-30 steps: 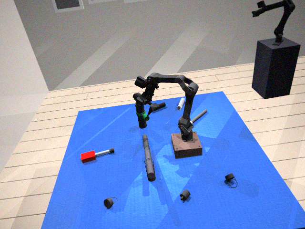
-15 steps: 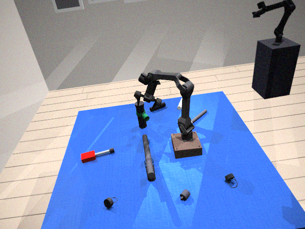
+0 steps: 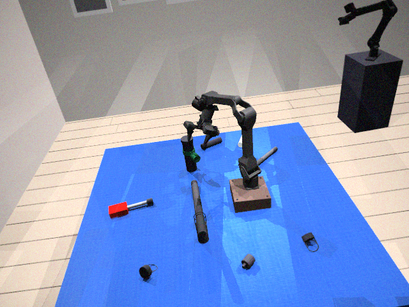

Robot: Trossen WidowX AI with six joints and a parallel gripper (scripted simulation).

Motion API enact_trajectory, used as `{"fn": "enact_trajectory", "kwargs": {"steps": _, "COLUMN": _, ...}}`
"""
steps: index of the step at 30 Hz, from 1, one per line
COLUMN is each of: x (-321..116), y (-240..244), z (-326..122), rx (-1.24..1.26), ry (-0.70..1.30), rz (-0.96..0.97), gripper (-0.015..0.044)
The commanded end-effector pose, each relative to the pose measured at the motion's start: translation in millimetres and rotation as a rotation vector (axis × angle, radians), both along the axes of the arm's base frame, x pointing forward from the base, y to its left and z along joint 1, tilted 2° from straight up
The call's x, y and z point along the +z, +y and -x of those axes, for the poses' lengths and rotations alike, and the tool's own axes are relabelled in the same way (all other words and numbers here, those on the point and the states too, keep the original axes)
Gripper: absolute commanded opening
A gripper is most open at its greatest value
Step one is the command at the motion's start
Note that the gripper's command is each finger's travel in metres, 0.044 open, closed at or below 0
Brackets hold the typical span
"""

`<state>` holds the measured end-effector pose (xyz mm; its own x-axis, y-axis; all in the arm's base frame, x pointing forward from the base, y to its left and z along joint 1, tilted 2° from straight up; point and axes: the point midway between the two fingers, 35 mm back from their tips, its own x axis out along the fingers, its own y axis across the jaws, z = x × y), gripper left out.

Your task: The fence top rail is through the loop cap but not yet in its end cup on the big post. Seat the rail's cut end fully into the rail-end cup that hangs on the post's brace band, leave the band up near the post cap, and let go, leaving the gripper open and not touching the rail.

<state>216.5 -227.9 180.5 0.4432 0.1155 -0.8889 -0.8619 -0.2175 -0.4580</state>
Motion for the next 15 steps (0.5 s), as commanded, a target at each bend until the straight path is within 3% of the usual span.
{"fn": "enact_trajectory", "kwargs": {"steps": 1, "x": -1.3, "y": -3.6, "z": 2.1, "rx": 0.064, "ry": -0.017, "rz": 0.017, "gripper": 0.0440}}
{"fn": "enact_trajectory", "kwargs": {"steps": 6, "x": -7.2, "y": -4.3, "z": 2.0, "rx": 0.064, "ry": -0.017, "rz": 0.017, "gripper": 0.0440}}
{"fn": "enact_trajectory", "kwargs": {"steps": 15, "x": -59.9, "y": -5.2, "z": 3.9, "rx": 0.064, "ry": -0.016, "rz": 0.017, "gripper": 0.0440}}
